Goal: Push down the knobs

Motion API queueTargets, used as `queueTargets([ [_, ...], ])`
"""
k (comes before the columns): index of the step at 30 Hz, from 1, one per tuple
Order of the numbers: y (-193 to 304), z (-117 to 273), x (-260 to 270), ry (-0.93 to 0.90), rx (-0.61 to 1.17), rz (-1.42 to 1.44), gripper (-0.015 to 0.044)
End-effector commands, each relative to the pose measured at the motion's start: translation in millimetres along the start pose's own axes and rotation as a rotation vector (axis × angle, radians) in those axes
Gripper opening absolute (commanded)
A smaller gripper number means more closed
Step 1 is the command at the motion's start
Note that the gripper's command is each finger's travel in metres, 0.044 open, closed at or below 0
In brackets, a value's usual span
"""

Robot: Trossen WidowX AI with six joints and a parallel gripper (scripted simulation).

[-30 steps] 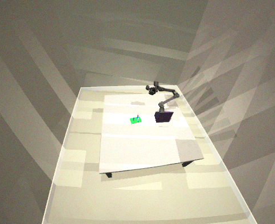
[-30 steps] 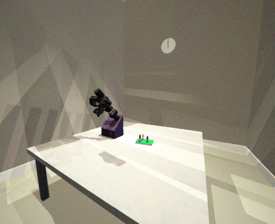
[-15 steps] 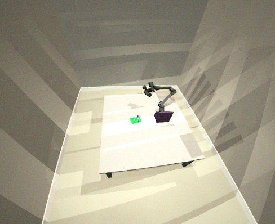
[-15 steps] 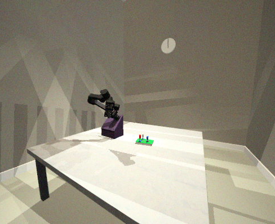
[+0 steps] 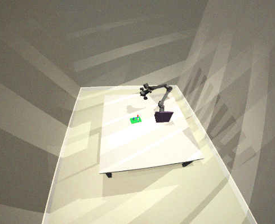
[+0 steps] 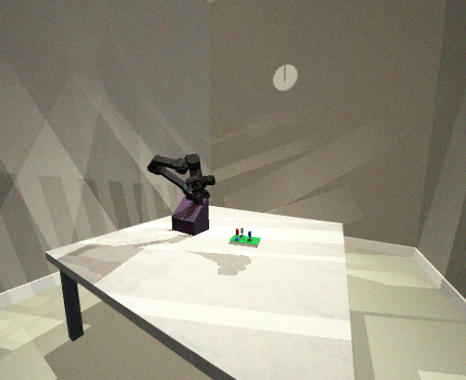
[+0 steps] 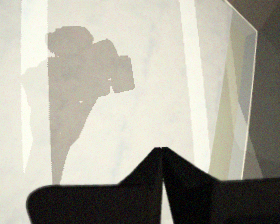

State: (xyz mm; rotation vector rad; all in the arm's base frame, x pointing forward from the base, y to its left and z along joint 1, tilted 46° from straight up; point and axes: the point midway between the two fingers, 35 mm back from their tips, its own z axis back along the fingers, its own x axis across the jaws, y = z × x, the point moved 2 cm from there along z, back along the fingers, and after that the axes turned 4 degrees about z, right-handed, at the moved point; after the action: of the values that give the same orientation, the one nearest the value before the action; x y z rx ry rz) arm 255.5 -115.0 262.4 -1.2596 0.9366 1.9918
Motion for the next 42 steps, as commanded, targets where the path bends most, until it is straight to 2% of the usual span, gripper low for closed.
queueTargets([
  [1,-15.3,-5.8,7.2,-0.042,-0.016,-0.115,0.0],
  [20,-88.2,-30.0,58.0,-0.256,0.055,-0.725,0.0],
  [42,-153.0,-43.3,142.6,-0.347,0.381,-1.398,0.0],
])
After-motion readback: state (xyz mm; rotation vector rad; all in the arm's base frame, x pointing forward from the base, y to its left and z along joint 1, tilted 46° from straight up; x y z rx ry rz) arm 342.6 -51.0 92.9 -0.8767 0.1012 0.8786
